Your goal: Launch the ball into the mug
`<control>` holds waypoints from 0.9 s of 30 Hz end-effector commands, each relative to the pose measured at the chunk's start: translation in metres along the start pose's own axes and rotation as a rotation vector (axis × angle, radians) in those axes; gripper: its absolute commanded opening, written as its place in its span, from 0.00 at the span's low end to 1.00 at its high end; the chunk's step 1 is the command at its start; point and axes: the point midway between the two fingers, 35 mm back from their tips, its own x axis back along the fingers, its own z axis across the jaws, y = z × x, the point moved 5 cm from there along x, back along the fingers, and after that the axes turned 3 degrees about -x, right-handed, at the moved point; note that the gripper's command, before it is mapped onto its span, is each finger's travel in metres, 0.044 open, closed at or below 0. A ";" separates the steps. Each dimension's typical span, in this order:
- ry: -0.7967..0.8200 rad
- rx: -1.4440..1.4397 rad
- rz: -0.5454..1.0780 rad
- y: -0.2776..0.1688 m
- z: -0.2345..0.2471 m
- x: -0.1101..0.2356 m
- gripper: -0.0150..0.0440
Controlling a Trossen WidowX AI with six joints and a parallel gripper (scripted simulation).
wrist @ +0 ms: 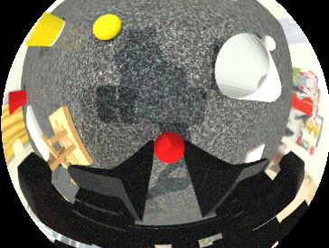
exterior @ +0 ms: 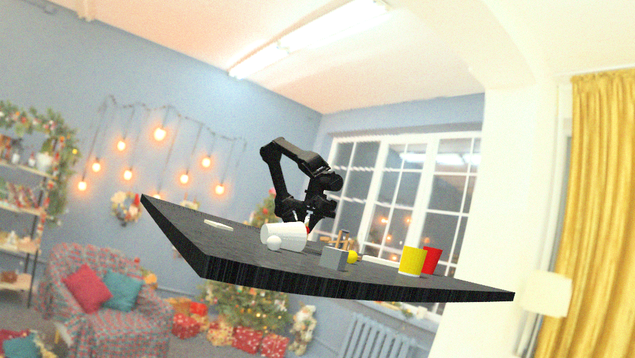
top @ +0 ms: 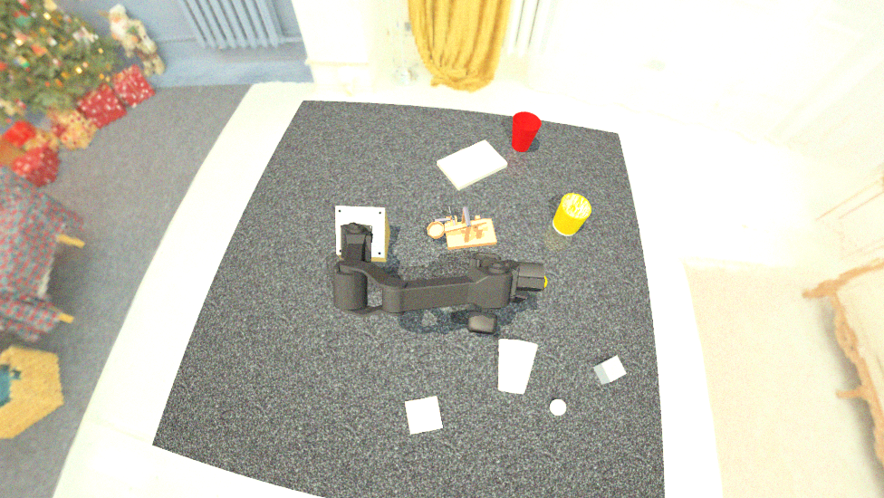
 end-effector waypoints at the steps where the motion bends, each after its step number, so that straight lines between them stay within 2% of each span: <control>1: 0.002 -0.005 -0.002 0.001 0.001 0.024 0.25; 9: -0.004 -0.004 -0.001 -0.003 0.001 0.068 0.25; 14: -0.003 -0.001 0.000 -0.004 0.003 0.071 0.25; 27: 0.042 0.146 0.153 -0.044 0.118 0.052 0.25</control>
